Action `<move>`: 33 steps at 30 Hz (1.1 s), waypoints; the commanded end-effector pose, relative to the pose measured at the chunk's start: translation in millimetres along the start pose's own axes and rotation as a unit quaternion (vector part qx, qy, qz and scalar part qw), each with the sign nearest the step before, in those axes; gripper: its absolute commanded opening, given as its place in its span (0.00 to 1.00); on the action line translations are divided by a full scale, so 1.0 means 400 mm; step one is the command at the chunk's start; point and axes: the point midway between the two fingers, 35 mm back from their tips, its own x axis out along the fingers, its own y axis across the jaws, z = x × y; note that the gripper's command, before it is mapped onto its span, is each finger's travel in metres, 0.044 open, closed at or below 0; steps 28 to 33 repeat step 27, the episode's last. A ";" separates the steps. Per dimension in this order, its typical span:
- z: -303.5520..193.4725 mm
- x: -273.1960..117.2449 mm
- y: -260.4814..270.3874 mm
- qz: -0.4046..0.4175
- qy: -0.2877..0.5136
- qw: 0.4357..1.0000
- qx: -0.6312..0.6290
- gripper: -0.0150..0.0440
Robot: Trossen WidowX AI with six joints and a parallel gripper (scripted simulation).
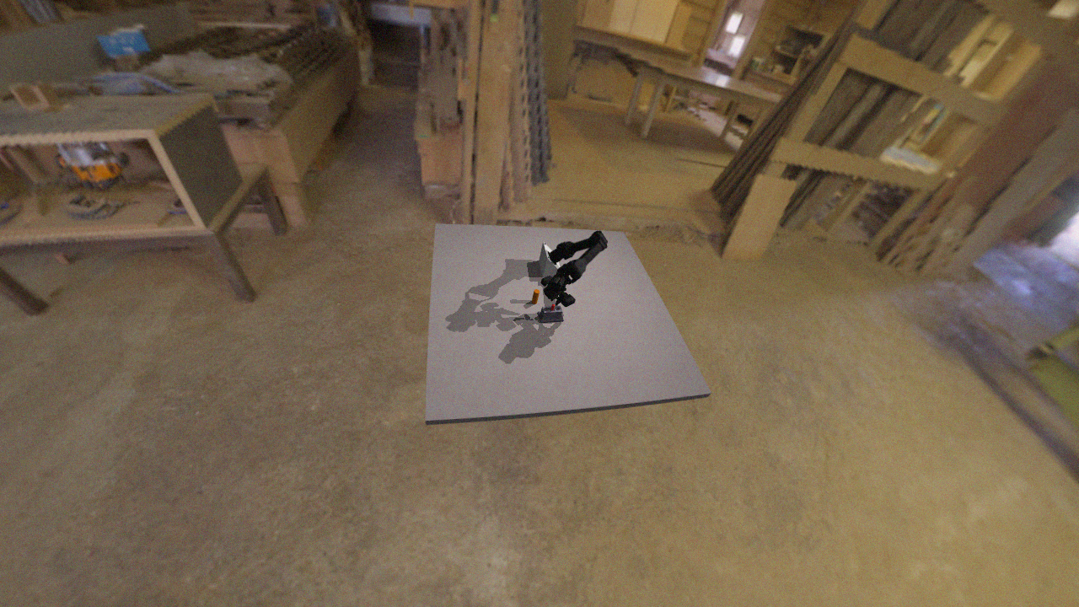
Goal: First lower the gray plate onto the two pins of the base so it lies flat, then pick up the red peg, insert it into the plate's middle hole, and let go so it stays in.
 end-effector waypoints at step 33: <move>-0.002 -0.062 0.009 0.000 0.001 1.000 -0.002 0.51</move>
